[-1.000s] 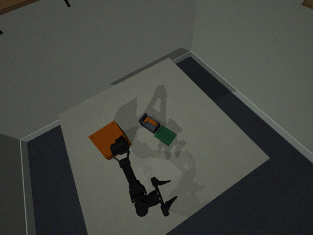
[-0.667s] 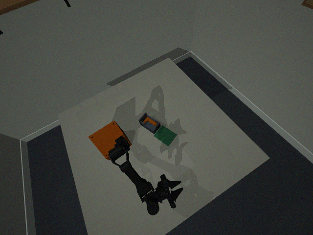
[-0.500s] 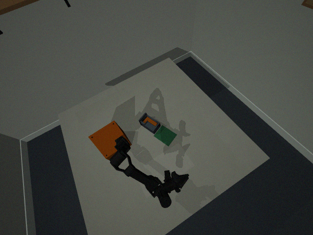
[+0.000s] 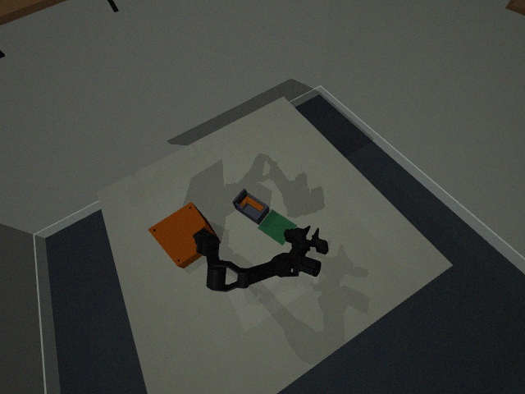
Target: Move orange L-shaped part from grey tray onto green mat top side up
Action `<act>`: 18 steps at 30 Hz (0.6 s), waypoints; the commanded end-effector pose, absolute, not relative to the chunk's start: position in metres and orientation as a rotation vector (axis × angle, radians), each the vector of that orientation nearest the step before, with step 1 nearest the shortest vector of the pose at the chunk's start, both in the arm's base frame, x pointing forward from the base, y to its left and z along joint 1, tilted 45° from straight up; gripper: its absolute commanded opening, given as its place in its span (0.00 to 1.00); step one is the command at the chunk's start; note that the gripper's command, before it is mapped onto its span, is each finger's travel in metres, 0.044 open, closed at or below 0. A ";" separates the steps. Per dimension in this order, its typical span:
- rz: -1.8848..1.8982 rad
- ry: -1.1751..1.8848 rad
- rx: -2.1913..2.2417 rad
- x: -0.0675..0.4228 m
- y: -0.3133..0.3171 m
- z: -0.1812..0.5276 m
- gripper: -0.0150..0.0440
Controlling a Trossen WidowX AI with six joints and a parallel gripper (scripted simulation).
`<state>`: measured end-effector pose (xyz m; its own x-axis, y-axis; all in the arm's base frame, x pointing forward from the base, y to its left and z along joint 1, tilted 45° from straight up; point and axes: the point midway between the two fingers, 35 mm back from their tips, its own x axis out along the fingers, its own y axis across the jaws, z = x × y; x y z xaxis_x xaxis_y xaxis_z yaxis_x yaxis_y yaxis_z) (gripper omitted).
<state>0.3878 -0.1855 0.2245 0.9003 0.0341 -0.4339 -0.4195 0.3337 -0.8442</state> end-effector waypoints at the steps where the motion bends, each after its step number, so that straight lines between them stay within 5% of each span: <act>1: 0.405 0.549 -0.917 0.408 -0.136 0.173 0.56; 9: 0.466 1.033 -0.497 0.399 -0.026 0.082 0.56; 18: 0.171 1.569 -0.444 0.329 0.065 0.015 0.56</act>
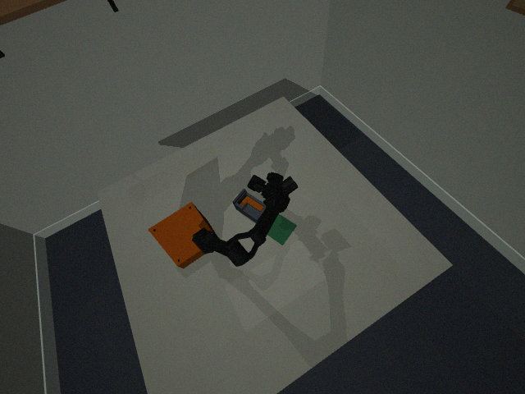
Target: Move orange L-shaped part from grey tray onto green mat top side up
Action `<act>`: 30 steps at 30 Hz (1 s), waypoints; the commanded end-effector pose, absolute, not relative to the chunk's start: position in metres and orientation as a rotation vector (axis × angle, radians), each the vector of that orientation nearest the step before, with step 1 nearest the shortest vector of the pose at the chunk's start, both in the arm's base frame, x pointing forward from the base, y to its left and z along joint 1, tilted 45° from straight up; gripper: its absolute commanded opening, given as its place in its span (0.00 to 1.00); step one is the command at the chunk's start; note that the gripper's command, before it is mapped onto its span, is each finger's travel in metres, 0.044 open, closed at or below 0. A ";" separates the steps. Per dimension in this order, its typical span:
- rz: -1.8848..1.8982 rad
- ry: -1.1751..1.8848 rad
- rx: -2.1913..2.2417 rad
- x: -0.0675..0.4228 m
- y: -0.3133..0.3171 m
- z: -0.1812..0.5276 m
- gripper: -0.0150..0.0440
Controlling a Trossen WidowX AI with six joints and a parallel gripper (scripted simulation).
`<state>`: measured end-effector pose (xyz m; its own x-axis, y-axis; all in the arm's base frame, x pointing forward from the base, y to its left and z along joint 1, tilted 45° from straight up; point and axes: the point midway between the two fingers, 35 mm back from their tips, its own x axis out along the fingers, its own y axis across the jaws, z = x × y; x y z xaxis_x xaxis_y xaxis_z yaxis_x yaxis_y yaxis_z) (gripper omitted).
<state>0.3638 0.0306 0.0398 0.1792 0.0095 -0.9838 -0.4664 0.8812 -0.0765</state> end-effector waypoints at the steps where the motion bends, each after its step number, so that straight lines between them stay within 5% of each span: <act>1: 0.119 1.606 -0.469 0.319 0.072 0.011 0.56; 10: -0.372 1.587 -0.814 0.256 0.113 0.007 0.56; 30: -0.383 1.579 -0.824 0.256 0.062 -0.046 0.56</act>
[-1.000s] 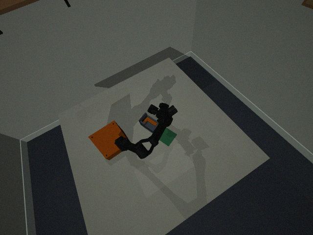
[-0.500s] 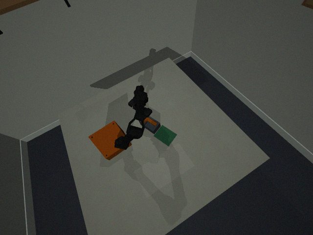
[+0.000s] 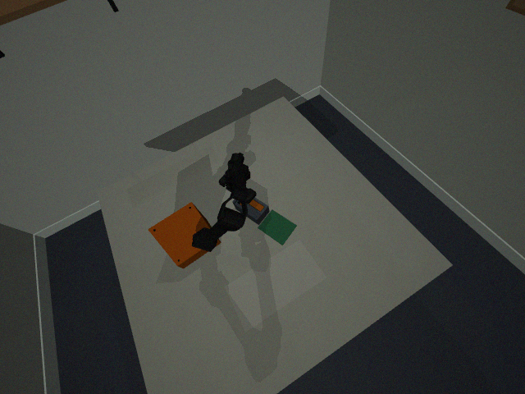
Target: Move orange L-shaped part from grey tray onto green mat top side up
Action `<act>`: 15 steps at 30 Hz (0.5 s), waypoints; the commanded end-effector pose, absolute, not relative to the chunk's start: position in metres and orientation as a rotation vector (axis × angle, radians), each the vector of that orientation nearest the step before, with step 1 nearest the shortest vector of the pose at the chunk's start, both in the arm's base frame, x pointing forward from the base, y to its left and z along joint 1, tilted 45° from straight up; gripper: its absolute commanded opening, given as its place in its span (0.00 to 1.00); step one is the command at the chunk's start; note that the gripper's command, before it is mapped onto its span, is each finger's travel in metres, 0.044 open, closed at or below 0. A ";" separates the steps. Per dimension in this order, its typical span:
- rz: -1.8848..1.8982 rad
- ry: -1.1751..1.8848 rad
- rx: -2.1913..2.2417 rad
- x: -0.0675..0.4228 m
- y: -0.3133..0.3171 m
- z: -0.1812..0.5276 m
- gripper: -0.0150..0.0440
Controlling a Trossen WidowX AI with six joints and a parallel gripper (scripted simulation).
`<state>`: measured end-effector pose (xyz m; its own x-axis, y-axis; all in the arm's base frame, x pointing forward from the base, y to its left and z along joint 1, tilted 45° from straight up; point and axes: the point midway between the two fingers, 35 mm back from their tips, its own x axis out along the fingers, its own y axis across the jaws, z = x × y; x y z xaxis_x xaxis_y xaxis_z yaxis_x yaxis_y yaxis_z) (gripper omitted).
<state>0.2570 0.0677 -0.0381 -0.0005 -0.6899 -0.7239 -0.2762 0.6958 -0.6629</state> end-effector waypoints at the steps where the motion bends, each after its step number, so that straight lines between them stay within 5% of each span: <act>1: -0.383 1.579 -0.824 0.256 0.062 -0.046 0.56; 15: -0.384 1.579 -0.824 0.257 0.050 -0.059 0.56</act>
<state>0.2574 0.0542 -0.0541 0.0080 -0.6873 -0.7263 -0.2773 0.6964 -0.6620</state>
